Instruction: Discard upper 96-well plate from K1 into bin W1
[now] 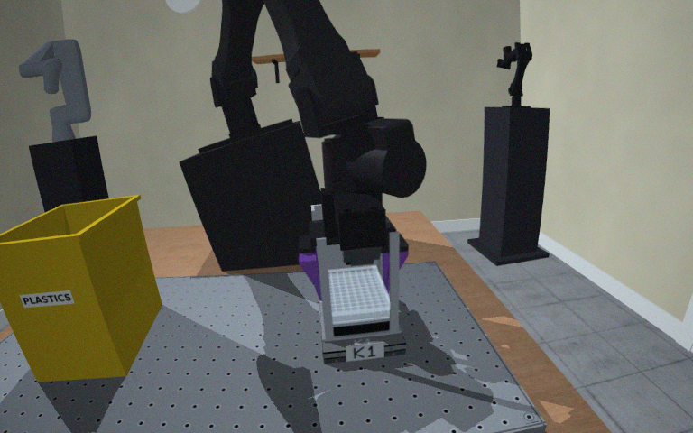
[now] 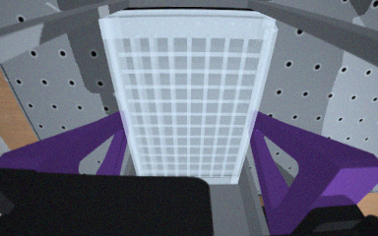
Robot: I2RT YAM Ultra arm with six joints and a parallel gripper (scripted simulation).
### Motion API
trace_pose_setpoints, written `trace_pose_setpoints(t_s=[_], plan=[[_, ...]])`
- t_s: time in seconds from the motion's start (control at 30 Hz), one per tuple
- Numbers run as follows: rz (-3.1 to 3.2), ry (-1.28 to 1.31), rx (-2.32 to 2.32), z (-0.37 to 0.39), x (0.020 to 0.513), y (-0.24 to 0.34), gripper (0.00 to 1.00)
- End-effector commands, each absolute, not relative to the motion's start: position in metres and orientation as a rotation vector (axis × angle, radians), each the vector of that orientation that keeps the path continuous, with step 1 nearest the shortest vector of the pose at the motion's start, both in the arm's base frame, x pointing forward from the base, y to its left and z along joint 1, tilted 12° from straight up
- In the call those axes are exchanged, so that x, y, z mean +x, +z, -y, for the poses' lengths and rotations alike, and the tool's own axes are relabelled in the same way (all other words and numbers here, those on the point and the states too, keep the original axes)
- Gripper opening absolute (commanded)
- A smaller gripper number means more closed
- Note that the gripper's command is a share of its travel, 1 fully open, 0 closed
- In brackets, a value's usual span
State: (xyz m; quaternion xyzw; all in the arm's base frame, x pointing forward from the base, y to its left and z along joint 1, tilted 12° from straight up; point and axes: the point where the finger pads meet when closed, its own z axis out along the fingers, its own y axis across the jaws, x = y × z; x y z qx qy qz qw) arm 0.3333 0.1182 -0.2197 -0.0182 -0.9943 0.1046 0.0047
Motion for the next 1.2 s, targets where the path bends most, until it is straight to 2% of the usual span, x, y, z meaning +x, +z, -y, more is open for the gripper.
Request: trace_pose_setpoints(t_s=[0.0,0.77,1.17], plan=[[3.137,0.322,-0.057,-0.121,0.34,-0.216,0.0],[3.137,0.322,-0.057,-0.121,0.34,-0.216,0.0],[3.137,0.322,-0.057,-0.125,0.34,-0.196,0.0]])
